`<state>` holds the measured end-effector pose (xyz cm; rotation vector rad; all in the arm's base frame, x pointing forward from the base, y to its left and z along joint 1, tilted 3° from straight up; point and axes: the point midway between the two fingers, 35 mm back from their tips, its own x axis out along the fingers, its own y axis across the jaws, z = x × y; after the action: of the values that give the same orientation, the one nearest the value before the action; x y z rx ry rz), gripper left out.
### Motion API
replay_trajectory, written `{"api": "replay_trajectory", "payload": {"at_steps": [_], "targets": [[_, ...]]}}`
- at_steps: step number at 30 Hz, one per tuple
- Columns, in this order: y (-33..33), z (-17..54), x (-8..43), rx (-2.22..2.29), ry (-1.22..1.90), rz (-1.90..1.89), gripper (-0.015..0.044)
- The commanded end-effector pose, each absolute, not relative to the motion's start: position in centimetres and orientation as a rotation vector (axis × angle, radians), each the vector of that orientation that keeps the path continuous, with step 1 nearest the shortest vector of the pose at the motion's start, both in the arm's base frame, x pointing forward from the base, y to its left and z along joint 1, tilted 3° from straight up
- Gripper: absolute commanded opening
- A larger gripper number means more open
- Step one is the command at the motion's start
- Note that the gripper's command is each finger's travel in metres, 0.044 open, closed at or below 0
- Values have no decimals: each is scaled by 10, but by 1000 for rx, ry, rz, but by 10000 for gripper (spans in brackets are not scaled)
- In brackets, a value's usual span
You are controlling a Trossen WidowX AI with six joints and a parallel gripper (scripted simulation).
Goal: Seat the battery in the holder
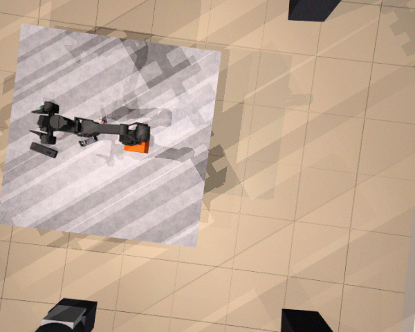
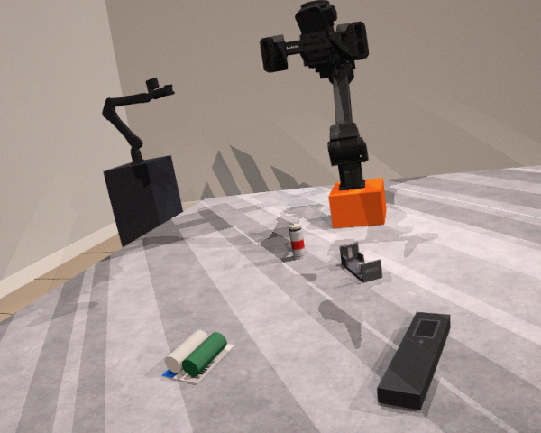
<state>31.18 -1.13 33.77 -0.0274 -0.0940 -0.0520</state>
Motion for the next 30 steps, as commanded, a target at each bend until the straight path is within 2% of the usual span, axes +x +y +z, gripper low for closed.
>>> {"api": "replay_trajectory", "payload": {"at_steps": [1, 8, 15, 18, 27, 30], "targets": [[-12, 335, 314, -18, -78, -54, 374], [-53, 220, 347, 383, 516, -250, 190], [-86, 117, 307, 838, 1094, -707, 6], [-92, 96, 283, 971, 1265, -911, 0], [-93, 93, 281, 980, 1276, -927, 0], [-94, 70, 285, 980, 1276, -926, 0]]}}
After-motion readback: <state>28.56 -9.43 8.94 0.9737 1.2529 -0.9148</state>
